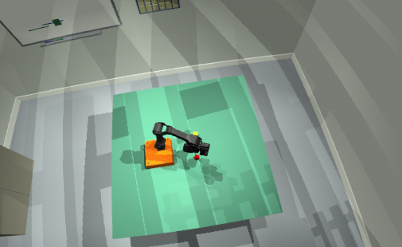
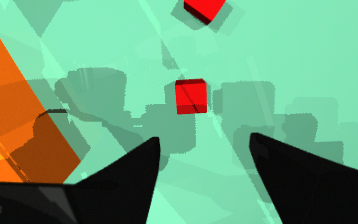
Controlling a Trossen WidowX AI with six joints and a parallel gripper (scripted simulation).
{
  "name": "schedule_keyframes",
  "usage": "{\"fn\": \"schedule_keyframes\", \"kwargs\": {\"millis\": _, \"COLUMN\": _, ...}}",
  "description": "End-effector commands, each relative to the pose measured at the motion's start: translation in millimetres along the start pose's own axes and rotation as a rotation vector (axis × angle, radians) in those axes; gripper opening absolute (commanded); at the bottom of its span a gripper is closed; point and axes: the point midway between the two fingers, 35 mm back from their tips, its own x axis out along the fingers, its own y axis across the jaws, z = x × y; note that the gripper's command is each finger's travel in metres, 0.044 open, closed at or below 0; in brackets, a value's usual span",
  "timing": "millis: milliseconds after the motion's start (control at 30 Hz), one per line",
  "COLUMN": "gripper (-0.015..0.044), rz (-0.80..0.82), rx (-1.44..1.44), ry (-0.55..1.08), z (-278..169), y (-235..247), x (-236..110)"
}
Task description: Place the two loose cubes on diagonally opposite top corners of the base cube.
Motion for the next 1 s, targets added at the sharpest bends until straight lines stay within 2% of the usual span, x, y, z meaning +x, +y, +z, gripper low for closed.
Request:
{"fn": "schedule_keyframes", "kwargs": {"millis": 0, "gripper": 0.0265, "rz": 0.01, "rx": -0.017, "ry": 0.007, "z": 0.7, "y": 2.7, "x": 6.9}}
{"fn": "schedule_keyframes", "kwargs": {"millis": 200, "gripper": 0.0265, "rz": 0.01, "rx": -0.017, "ry": 0.007, "z": 0.3, "y": 4.0, "x": 60.7}}
{"fn": "schedule_keyframes", "kwargs": {"millis": 967, "gripper": 0.0265, "rz": 0.01, "rx": -0.017, "ry": 0.007, "z": 0.1, "y": 4.3, "x": 96.4}}
